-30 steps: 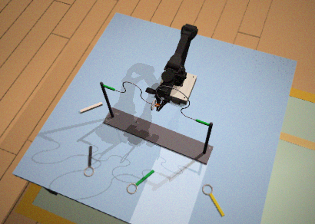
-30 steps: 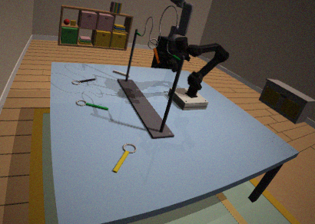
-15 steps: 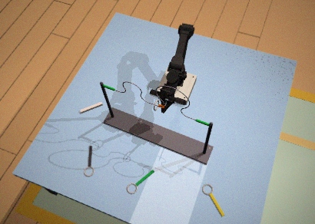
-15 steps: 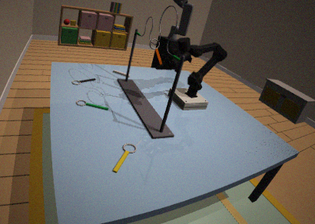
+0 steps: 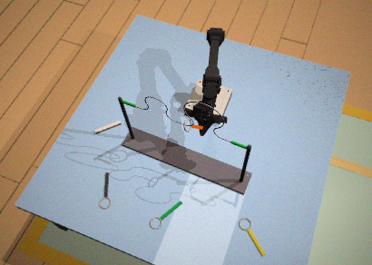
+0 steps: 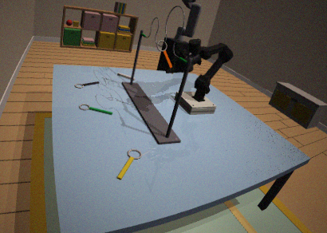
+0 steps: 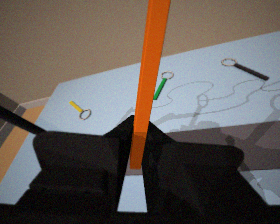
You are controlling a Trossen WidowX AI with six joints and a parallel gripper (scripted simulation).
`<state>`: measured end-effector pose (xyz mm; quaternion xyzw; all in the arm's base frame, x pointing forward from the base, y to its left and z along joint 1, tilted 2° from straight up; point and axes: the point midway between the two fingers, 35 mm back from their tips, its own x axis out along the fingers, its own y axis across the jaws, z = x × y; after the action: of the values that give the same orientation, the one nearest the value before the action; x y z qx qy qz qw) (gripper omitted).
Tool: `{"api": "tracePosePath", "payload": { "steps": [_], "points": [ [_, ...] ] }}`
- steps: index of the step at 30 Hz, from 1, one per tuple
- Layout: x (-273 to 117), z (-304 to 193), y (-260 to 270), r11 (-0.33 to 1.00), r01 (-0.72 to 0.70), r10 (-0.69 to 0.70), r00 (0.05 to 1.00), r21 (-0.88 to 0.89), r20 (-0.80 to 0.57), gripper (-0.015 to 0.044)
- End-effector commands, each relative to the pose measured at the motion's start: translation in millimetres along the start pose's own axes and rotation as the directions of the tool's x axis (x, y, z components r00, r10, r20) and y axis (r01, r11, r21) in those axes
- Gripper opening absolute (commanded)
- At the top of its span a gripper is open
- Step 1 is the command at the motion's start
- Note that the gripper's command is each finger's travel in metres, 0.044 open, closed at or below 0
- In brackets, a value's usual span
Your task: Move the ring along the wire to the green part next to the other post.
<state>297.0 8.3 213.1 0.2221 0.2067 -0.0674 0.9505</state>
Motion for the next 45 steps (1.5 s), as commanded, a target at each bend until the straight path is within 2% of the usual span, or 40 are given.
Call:
{"api": "tracePosePath", "payload": {
  "steps": [1,11,21,32,45],
  "points": [
    [1,1,16,0.995,-0.045,0.045,0.999,0.094,-0.001,-0.015],
    [-4,9,52,0.94,-0.155,0.158,0.987,0.303,0.015,-0.015],
    [-14,24,84,0.828,-0.255,0.265,0.963,0.499,0.053,-0.015],
    [-28,48,114,0.648,-0.344,0.365,0.923,0.68,0.119,-0.015],
    [-49,85,138,0.376,-0.41,0.452,0.864,0.831,0.222,-0.015]
  ]
}}
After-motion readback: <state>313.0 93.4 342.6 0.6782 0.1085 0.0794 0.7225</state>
